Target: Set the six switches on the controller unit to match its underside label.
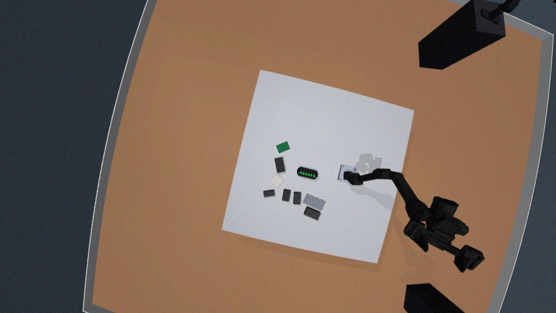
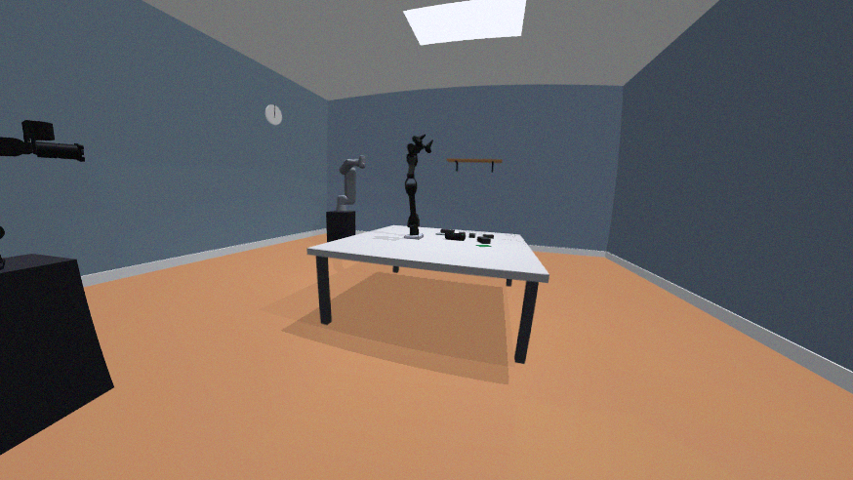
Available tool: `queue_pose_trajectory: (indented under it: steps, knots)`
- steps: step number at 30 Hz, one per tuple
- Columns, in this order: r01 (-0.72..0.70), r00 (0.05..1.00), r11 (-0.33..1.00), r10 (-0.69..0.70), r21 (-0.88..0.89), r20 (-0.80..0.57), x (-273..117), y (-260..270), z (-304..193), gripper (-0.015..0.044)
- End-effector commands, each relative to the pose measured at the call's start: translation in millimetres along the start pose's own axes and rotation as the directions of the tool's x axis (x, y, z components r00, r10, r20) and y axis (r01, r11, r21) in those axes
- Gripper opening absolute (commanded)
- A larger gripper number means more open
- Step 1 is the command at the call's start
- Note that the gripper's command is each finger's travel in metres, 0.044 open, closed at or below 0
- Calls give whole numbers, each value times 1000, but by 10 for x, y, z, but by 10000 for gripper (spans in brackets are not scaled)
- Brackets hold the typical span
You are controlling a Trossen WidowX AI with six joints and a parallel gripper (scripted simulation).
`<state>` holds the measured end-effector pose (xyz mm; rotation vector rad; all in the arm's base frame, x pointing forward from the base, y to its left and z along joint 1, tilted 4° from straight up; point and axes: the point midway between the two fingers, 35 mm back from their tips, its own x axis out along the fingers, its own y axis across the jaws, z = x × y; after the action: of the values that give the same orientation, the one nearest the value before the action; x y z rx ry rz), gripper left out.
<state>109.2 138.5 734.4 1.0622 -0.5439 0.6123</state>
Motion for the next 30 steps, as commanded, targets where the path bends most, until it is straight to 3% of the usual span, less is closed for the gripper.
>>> queue_pose_trajectory:
  steps: [1, 8, 15, 30]
  knots:
    - [0, 1000, 1000, 0, 0, 0, 0, 0, 0, 374]
    - [-15, 1000, 993, 18, -114, 23, 36, -49, -22, 190]
    - [-32, 995, 954, 3, -298, -95, 170, -183, -744, 6]
    - [-37, 934, 818, -176, -574, -311, 393, -1160, -1963, 0]
